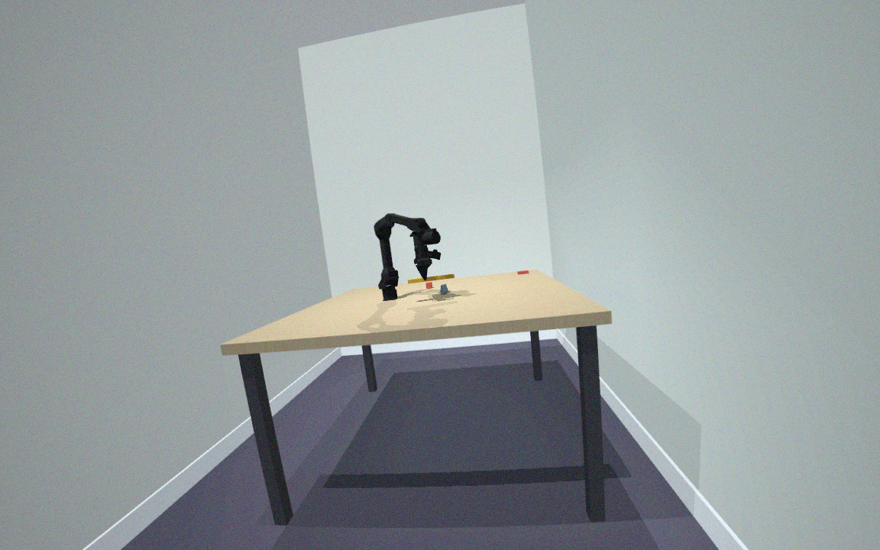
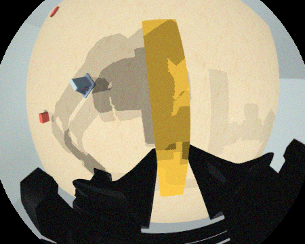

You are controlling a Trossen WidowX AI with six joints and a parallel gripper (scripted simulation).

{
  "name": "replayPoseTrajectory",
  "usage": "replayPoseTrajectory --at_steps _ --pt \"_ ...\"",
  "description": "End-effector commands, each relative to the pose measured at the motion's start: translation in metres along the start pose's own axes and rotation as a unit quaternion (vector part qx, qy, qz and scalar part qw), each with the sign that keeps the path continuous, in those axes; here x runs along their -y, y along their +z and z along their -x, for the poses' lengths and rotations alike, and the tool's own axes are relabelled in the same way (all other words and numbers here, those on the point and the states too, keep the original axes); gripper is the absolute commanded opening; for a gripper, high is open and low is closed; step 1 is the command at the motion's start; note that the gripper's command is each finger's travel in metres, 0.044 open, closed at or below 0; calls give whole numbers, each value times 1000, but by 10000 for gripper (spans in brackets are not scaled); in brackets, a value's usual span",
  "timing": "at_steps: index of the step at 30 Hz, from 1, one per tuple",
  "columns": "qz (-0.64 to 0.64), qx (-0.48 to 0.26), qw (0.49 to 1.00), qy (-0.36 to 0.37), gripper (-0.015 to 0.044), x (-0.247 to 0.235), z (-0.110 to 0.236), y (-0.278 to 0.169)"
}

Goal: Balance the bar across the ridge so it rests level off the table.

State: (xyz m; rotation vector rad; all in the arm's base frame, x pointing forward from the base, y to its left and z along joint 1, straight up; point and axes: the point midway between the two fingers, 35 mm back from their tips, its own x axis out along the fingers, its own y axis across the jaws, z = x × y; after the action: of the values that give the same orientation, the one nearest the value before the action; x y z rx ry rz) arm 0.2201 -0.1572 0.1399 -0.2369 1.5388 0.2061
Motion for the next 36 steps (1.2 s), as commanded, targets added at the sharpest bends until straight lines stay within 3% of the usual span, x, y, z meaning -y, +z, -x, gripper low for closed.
replayPoseTrajectory --at_steps 1,36 --pt "-31 0 1000 1 0 -9 1 9" --pt "-346 1 938 8 0 -128 4 78"
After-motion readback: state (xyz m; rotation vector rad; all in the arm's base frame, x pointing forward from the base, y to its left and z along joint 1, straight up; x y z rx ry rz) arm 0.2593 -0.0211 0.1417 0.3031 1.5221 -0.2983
